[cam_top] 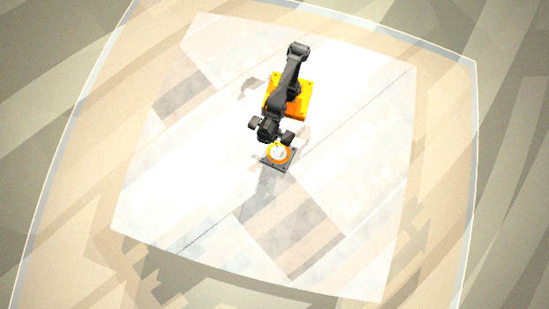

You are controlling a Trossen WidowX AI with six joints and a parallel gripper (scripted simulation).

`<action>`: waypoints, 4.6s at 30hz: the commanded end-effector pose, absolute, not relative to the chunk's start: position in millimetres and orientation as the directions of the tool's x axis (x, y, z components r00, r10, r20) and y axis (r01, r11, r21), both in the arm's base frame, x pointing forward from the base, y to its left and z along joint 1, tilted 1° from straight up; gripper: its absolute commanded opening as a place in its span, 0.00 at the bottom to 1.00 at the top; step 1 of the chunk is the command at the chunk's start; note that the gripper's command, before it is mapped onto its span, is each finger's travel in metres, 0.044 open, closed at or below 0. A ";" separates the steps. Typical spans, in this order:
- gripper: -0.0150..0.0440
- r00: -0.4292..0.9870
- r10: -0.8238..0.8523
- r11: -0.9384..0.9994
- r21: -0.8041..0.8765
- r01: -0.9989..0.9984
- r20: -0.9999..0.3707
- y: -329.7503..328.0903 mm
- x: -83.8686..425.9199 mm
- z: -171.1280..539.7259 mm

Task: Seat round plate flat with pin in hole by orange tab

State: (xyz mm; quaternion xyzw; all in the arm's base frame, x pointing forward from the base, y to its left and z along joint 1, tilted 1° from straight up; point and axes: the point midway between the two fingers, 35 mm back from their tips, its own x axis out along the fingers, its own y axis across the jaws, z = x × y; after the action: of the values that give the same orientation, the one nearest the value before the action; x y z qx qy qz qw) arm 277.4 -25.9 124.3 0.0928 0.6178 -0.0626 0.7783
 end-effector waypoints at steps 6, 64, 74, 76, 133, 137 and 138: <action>0.25 0.021 0.017 1.000 0.017 -0.007 -1.000 15.2 235.8 83.8; 0.25 0.021 0.016 1.000 0.016 -0.007 -1.000 -3.4 242.1 34.9; 0.25 0.022 0.015 1.000 0.015 -0.007 -1.000 -9.2 245.1 34.9; 0.25 0.022 0.015 1.000 0.015 -0.007 -1.000 -9.3 245.1 34.9; 0.25 0.022 0.014 1.000 0.014 -0.007 -1.000 -16.5 251.6 35.0; 0.25 0.022 0.014 1.000 0.014 -0.007 -1.000 -16.7 251.8 35.1; 0.25 0.022 0.014 1.000 0.014 -0.007 -1.000 -16.8 251.9 35.1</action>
State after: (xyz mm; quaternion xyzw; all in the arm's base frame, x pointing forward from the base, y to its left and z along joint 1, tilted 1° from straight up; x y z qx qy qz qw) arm 246.5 -8.8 34.4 0.0095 0.7065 0.0210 0.7073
